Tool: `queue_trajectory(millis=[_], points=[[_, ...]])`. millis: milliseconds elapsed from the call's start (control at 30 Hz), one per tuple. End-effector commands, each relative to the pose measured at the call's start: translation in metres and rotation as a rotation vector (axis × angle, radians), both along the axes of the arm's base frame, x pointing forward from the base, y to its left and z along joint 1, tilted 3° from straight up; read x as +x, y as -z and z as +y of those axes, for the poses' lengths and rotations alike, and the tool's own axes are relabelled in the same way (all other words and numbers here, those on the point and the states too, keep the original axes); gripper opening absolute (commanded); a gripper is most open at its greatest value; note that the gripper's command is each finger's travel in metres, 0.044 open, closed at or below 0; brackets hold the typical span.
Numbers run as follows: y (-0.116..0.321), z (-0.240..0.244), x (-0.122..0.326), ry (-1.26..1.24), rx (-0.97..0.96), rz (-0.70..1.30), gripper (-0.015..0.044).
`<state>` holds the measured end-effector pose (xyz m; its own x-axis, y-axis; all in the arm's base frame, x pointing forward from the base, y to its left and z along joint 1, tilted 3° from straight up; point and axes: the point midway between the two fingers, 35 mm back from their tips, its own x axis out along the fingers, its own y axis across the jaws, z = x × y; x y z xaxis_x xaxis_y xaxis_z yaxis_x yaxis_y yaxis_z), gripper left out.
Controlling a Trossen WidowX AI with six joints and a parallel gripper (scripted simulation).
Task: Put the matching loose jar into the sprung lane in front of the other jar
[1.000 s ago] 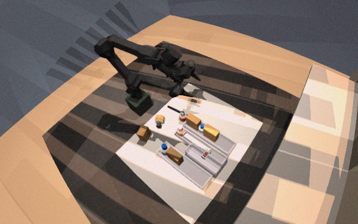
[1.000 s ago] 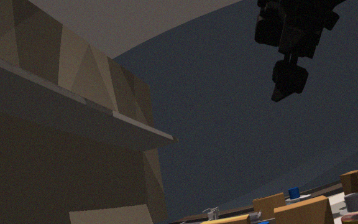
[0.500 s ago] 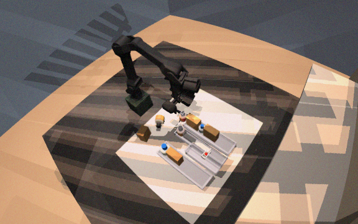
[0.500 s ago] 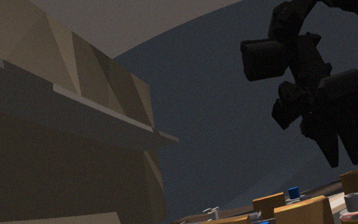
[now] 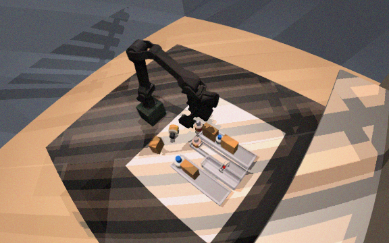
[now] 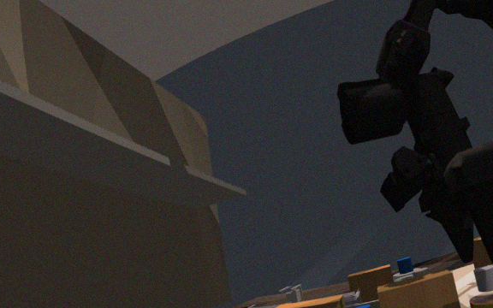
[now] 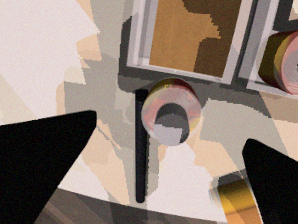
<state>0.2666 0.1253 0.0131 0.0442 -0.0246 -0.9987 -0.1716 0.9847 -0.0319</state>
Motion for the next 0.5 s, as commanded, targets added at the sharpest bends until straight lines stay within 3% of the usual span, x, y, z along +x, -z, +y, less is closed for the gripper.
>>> queue_trajectory(millis=[0,467], points=[[0.008,-0.001,0.000,0.003,-0.004,0.001,0.0440],[0.028,-0.001,0.001,0.003,-0.004,0.001,0.0440]])
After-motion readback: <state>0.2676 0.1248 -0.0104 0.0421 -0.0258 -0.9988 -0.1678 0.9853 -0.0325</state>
